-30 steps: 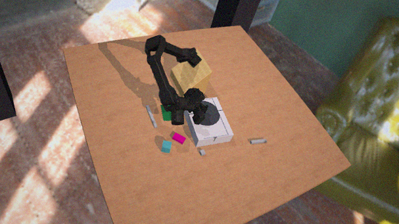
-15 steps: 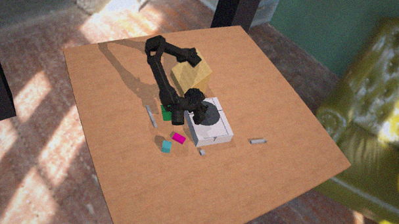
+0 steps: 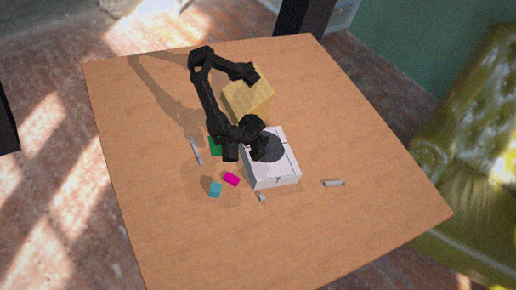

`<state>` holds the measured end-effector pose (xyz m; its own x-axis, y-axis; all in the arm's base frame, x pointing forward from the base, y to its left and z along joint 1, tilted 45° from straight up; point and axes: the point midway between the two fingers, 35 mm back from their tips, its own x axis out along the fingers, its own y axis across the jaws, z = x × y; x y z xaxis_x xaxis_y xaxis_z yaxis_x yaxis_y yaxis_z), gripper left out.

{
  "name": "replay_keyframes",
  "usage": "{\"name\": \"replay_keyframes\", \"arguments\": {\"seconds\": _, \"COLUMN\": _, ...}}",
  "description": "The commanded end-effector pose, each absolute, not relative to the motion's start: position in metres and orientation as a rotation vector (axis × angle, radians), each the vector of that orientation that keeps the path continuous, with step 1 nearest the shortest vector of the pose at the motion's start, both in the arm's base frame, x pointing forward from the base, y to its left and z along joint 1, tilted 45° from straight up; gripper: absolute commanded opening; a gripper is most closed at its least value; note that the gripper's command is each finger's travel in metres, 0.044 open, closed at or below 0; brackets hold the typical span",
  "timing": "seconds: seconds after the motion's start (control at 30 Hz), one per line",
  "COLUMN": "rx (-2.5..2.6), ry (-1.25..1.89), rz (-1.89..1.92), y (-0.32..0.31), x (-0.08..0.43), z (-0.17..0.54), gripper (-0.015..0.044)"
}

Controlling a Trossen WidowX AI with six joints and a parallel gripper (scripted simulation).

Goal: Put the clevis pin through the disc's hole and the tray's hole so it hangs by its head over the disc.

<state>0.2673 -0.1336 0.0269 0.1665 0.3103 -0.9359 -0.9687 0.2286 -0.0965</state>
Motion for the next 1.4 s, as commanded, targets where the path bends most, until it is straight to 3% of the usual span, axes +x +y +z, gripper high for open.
{"name": "replay_keyframes", "arguments": {"seconds": 0.0, "rx": -0.876, "ry": 0.964, "rz": 1.1, "y": -0.1333, "x": 0.2672, "z": 0.026, "gripper": 0.0}}
{"name": "replay_keyframes", "arguments": {"seconds": 1.37, "rx": -0.876, "ry": 0.967, "rz": 1.099, "y": -0.1376, "x": 0.2667, "z": 0.0218, "gripper": 0.0}}
